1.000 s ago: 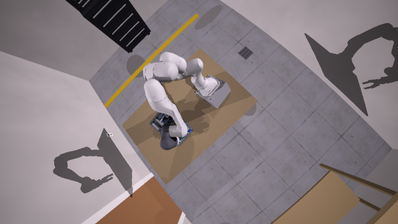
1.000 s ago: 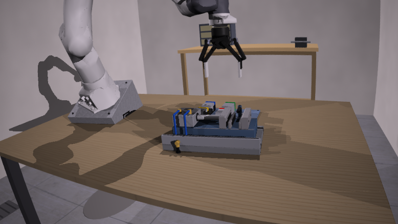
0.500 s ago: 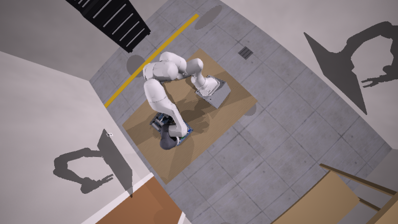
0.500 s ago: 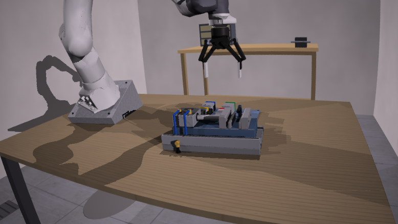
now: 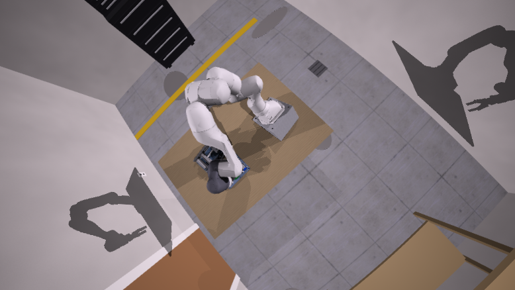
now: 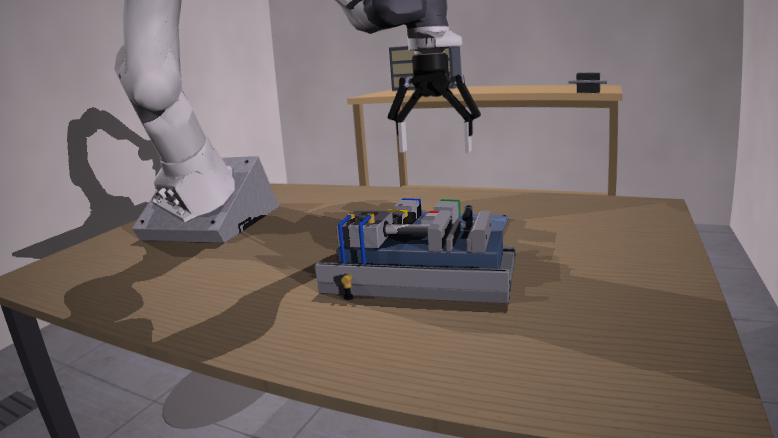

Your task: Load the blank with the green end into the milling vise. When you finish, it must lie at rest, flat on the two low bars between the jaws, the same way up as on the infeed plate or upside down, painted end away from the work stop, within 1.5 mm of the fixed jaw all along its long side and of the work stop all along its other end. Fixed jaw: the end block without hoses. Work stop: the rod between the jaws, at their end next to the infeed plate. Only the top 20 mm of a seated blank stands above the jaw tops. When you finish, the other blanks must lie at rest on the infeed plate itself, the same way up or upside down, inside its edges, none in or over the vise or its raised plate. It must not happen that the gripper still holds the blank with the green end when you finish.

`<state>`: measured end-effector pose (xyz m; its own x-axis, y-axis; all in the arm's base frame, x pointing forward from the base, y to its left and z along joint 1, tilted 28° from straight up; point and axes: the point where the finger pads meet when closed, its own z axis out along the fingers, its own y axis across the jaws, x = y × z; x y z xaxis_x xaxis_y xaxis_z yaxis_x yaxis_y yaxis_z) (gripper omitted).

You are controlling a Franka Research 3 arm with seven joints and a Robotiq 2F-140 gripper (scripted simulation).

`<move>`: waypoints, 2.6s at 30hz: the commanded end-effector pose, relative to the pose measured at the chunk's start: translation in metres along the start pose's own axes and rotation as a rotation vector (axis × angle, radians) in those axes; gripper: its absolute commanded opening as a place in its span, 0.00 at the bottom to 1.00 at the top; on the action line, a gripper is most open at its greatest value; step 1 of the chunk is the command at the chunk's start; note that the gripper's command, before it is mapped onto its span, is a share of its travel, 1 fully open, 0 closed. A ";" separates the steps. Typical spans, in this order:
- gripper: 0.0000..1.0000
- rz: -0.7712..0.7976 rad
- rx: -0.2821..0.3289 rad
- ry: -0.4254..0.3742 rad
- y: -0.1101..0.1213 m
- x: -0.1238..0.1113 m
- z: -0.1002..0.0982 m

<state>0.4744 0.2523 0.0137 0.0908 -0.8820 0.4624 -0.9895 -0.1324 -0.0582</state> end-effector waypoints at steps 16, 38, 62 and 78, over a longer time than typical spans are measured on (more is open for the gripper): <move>1.00 0.000 0.000 0.000 0.000 0.000 0.000; 1.00 0.000 0.000 0.000 0.000 0.000 0.000; 1.00 0.000 0.000 0.000 0.000 0.000 0.000; 1.00 0.003 0.001 0.000 0.004 0.022 -0.045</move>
<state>0.4707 0.2582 0.0643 0.0802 -0.8907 0.4474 -0.9893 -0.1259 -0.0735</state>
